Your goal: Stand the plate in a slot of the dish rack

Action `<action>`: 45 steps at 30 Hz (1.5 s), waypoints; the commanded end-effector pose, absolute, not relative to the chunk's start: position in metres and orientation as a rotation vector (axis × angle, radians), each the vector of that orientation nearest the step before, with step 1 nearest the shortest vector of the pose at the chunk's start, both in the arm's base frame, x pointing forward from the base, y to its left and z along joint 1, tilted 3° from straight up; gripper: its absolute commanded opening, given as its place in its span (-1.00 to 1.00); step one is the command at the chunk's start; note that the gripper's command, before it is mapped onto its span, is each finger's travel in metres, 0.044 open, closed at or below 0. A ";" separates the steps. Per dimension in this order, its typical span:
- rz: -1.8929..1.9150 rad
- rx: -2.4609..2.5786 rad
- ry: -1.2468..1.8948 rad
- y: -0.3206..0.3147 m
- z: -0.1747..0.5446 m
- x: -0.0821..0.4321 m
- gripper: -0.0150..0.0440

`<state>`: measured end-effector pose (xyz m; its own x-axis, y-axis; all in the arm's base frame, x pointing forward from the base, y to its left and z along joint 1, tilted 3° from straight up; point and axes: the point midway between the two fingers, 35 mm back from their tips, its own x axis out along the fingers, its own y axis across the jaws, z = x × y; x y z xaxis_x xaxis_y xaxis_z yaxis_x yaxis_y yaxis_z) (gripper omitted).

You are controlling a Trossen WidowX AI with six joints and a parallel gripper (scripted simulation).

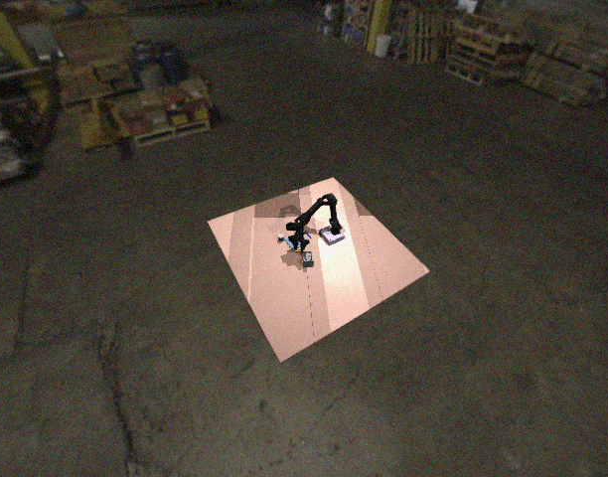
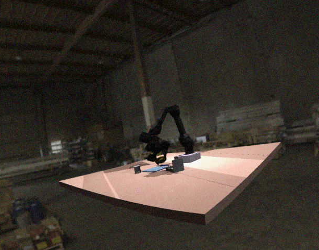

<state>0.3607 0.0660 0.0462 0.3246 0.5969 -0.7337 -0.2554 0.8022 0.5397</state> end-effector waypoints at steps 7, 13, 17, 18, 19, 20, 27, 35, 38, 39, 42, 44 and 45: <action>0.780 0.302 0.885 0.067 0.034 0.360 -0.49; 0.895 0.253 0.725 0.067 0.031 0.354 -0.49; 0.964 0.214 0.614 0.067 0.031 0.347 -0.49; 0.980 0.204 0.585 0.067 0.031 0.345 -0.49; 0.996 0.193 0.557 0.067 0.031 0.342 -0.49; 1.011 0.182 0.528 0.067 0.031 0.340 -0.49; 1.109 0.097 0.322 0.066 0.034 0.320 -0.49; 1.198 -0.014 0.078 0.065 0.041 0.291 -0.49; 1.212 -0.035 0.033 0.065 0.042 0.285 -0.49; 1.212 -0.035 0.033 0.065 0.042 0.285 -0.49; 1.212 -0.035 0.033 0.065 0.042 0.285 -0.49; 1.212 -0.035 0.033 0.065 0.042 0.285 -0.49; 1.212 -0.035 0.033 0.065 0.042 0.285 -0.49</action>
<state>0.2862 0.0645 0.0416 0.3545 0.9338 -0.0491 -0.9349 0.3548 -0.0022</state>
